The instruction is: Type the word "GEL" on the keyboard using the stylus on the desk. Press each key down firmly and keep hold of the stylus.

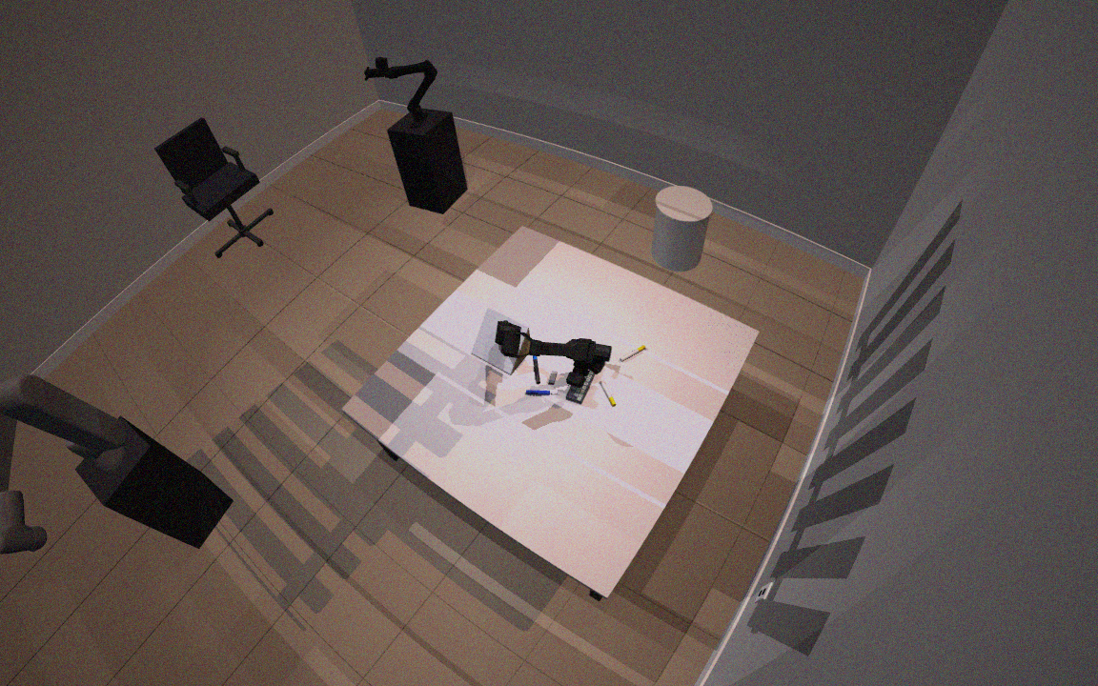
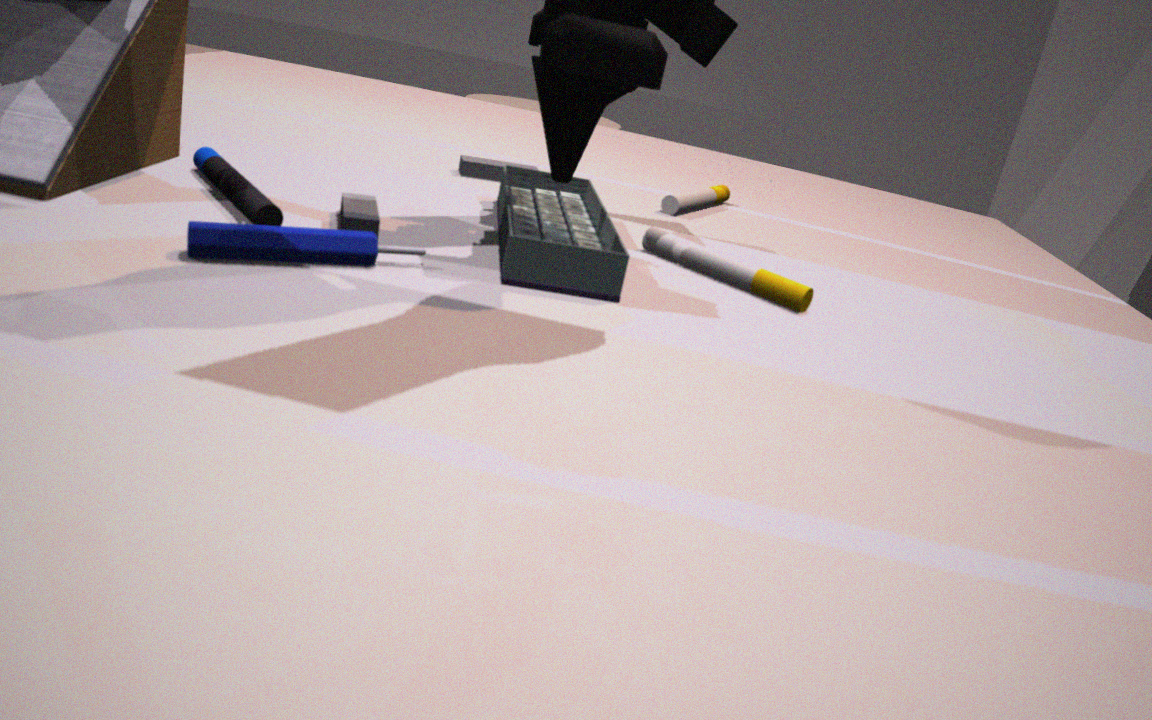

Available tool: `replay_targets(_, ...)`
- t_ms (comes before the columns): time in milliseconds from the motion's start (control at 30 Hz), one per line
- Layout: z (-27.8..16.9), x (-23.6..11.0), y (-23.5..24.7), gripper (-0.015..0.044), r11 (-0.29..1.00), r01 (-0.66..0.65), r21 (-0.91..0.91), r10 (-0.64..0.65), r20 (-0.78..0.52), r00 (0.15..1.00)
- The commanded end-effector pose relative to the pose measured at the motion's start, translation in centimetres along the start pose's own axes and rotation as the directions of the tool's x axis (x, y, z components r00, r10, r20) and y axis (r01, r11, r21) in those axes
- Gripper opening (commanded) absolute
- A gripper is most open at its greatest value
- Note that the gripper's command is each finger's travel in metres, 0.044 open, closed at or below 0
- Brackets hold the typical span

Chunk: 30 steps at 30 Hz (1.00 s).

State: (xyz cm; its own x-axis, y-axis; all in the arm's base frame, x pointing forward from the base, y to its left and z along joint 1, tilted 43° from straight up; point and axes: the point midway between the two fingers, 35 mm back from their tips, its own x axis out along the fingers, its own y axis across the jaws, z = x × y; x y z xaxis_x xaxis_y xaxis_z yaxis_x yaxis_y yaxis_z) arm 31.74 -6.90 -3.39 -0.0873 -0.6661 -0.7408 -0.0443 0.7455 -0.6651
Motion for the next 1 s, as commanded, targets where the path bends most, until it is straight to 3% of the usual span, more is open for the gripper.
replay_targets(0,0.0,-0.1,-0.6,0.0000,1.000,0.005,-0.004,-0.005,0.003,1.000)
replay_targets(200,0.0,-0.1,-6.6,0.0000,1.000,0.008,-0.004,-0.008,0.002,1.000)
replay_targets(633,0.0,-0.1,-6.6,0.0000,1.000,0.008,-0.004,-0.008,0.002,1.000)
replay_targets(967,-2.9,-0.1,-4.0,0.0000,1.000,0.007,-0.005,-0.007,0.001,1.000)
